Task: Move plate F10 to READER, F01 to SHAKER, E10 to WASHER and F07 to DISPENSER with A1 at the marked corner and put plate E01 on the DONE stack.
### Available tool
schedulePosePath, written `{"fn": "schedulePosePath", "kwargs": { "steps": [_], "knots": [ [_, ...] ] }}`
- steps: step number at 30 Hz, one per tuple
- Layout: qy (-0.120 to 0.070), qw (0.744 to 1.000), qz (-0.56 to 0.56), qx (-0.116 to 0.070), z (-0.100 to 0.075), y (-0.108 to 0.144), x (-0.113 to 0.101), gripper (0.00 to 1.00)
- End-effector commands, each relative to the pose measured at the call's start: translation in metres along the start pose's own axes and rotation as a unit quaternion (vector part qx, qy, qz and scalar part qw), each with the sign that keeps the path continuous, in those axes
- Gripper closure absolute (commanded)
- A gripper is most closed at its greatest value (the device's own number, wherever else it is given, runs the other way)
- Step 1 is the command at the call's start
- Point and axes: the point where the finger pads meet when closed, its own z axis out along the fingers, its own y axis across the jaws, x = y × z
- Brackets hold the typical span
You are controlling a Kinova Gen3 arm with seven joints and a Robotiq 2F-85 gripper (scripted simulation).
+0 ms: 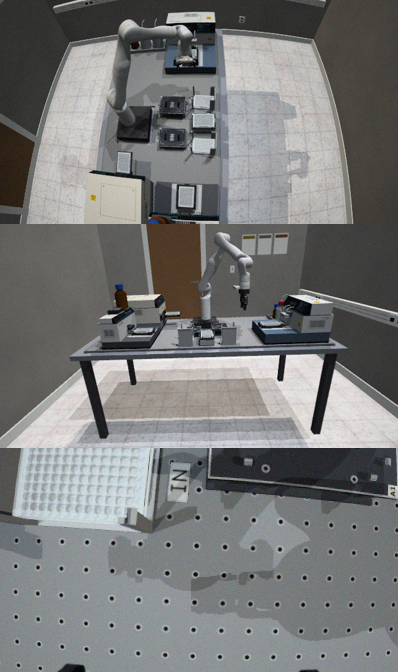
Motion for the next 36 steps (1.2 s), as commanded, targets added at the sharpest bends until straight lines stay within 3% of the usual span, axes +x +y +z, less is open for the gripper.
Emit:
{"fn": "schedulePosePath", "kwargs": {
  "steps": [1,6,36],
  "knots": [
    [-0.002,1.0,0.001,0.006,-0.004,-0.004,0.015,0.0],
    [-0.002,1.0,0.002,0.006,-0.004,-0.003,0.023,0.0],
    [-0.002,1.0,0.002,0.006,-0.003,0.003,0.116,0.0]
  ]
}}
